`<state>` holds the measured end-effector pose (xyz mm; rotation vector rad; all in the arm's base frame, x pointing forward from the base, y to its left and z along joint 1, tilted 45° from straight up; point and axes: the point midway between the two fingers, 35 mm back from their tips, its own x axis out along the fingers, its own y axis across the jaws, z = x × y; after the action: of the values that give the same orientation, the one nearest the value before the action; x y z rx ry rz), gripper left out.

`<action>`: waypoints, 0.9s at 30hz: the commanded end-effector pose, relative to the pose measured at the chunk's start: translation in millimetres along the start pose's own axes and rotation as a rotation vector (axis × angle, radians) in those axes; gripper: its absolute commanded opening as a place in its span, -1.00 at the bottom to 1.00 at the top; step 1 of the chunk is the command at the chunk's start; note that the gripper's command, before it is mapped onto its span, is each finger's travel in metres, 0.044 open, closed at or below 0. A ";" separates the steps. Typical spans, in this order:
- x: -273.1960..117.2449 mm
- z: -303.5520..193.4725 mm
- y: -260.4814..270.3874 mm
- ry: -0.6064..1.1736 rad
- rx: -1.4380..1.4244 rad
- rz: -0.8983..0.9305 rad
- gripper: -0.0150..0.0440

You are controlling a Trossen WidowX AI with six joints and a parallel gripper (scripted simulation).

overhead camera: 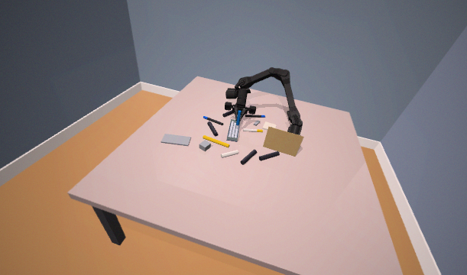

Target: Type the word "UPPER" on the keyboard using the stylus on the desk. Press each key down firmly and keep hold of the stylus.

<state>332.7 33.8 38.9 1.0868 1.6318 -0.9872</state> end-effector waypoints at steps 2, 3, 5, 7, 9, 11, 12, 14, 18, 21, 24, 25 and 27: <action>1.6 2.8 -0.1 -0.003 -0.005 -0.001 -0.22; 1.9 3.3 -0.1 -0.003 -0.005 -0.001 -0.22; 2.4 4.2 -0.1 -0.003 -0.005 -0.001 -0.22; 2.9 5.0 -0.1 -0.003 -0.005 -0.001 -0.22; 3.4 5.9 -0.1 -0.003 -0.005 -0.001 -0.22; 3.5 6.1 -0.1 -0.003 -0.005 -0.001 -0.22; 3.6 6.3 -0.1 -0.003 -0.005 -0.001 -0.22; 3.9 6.8 -0.1 -0.003 -0.005 -0.001 -0.22; 4.6 8.1 -0.1 -0.003 -0.005 -0.001 -0.22; 5.4 9.4 -0.1 -0.003 -0.005 -0.001 -0.22; 6.0 10.5 -0.1 -0.003 -0.005 -0.001 -0.22; 6.2 10.8 -0.1 -0.003 -0.005 -0.001 -0.22; 6.6 11.5 -0.1 -0.004 -0.005 -0.001 -0.22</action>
<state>334.1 26.0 30.9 1.0874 1.6321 -0.9870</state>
